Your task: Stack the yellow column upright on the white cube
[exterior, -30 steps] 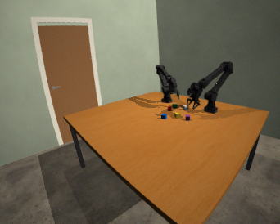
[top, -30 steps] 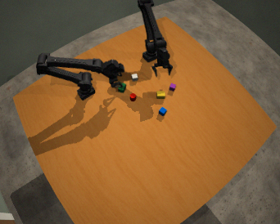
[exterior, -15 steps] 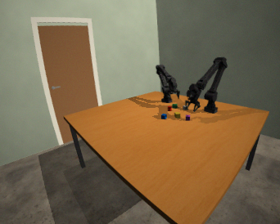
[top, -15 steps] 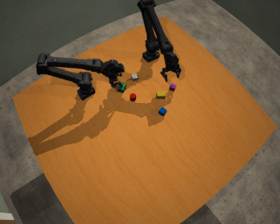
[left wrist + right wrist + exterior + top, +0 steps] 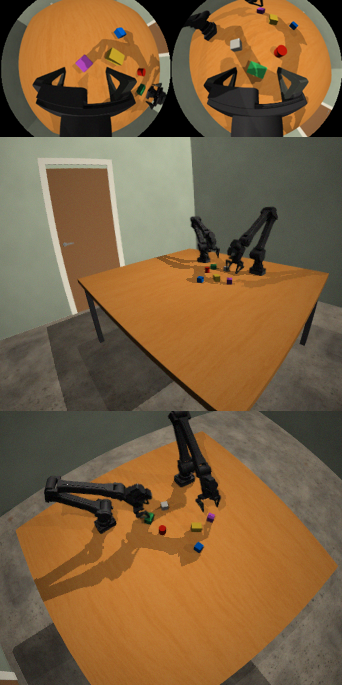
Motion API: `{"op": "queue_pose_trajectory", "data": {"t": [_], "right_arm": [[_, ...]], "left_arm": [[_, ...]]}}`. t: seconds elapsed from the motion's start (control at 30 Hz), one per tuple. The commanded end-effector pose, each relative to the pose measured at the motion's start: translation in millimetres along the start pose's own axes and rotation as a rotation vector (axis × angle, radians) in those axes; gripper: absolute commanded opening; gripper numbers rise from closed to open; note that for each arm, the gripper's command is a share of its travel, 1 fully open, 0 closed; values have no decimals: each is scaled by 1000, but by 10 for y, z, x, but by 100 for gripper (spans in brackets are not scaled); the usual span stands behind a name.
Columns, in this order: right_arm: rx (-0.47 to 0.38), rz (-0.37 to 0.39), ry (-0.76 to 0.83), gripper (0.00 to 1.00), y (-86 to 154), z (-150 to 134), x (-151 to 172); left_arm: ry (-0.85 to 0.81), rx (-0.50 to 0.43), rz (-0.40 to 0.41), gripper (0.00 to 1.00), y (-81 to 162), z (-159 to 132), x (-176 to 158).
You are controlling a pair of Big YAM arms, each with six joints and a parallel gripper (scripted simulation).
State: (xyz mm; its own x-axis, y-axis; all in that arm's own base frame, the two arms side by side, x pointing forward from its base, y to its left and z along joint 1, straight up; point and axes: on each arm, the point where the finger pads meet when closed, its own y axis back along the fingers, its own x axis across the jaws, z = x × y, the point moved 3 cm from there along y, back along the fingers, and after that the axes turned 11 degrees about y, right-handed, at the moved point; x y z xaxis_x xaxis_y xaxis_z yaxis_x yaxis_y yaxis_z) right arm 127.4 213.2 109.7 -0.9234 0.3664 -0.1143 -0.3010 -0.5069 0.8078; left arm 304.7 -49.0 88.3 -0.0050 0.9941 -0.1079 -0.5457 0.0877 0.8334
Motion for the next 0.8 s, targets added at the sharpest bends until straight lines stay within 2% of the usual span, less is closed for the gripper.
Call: {"op": "queue_pose_trajectory", "data": {"t": [0.0,0.2,0.3,0.4,0.53,0.77], "right_arm": [[-2,-1,-4,100,17,18,1],[-2,-1,-4,100,17,18,1],[-2,-1,-4,100,17,18,1],[-2,-1,-4,100,17,18,1],[-2,-1,-4,100,17,18,1],[-2,-1,-4,100,17,18,1]], "left_arm": [[-32,-68,-44,100,29,386,-279],[-179,-53,-126,100,-46,384,-836],[-194,-51,-137,100,-54,383,-904],[-237,-43,-169,100,-80,378,-1106],[-247,-39,-183,100,-93,376,-1198],[-236,-41,-176,100,-100,394,-1159]]}}
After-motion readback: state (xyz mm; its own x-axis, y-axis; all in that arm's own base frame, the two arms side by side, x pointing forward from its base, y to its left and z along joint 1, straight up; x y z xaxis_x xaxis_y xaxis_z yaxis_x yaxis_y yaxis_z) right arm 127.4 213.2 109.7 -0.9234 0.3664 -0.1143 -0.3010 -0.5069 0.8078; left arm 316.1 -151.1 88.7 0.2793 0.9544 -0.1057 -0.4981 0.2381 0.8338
